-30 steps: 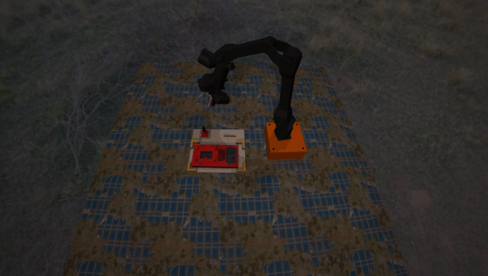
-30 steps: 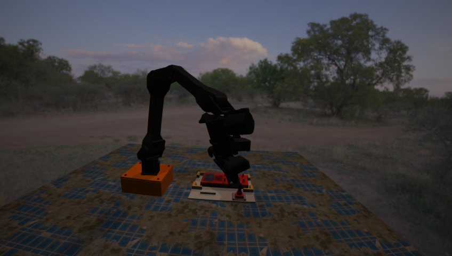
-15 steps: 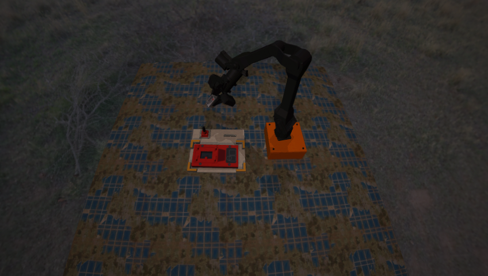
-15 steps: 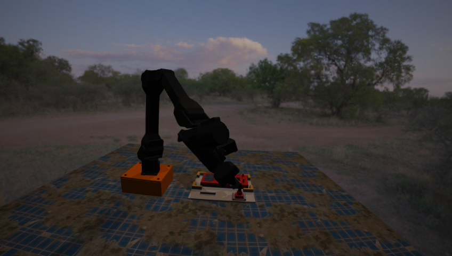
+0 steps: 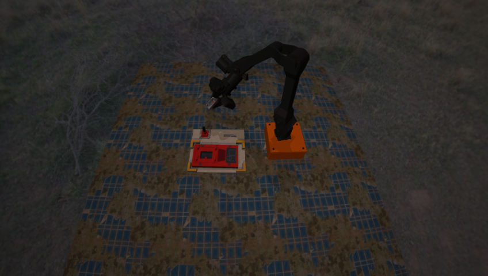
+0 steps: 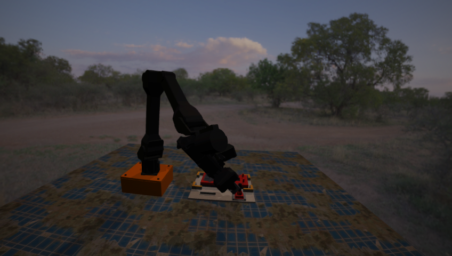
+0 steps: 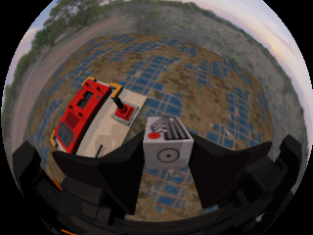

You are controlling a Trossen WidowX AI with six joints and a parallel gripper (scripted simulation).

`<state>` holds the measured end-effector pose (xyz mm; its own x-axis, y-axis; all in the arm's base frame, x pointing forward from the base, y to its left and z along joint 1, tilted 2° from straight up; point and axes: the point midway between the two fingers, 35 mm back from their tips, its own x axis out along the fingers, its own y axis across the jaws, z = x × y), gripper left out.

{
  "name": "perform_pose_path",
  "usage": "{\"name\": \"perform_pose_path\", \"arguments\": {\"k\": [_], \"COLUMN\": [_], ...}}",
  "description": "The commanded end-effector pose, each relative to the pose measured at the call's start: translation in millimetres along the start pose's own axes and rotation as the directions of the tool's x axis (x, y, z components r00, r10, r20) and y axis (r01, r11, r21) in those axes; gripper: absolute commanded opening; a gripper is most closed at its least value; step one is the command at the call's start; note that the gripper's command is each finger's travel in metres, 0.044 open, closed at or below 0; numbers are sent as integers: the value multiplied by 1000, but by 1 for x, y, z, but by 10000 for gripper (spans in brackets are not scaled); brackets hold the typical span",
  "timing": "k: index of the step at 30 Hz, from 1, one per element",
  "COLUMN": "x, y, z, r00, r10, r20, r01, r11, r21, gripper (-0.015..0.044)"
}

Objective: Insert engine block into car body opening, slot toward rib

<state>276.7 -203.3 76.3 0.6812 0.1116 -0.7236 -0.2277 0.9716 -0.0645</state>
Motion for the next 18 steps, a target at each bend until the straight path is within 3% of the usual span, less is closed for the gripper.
{"name": "perform_pose_path", "arguments": {"k": [1, 18], "x": [7, 22], "y": [2, 3], "z": [-7, -21], "r00": [1000, 1000], "r10": [14, 14], "r20": [-1, -1], "r01": [-14, -14], "r11": [1000, 1000], "r21": [4, 4], "gripper": [0, 0]}}
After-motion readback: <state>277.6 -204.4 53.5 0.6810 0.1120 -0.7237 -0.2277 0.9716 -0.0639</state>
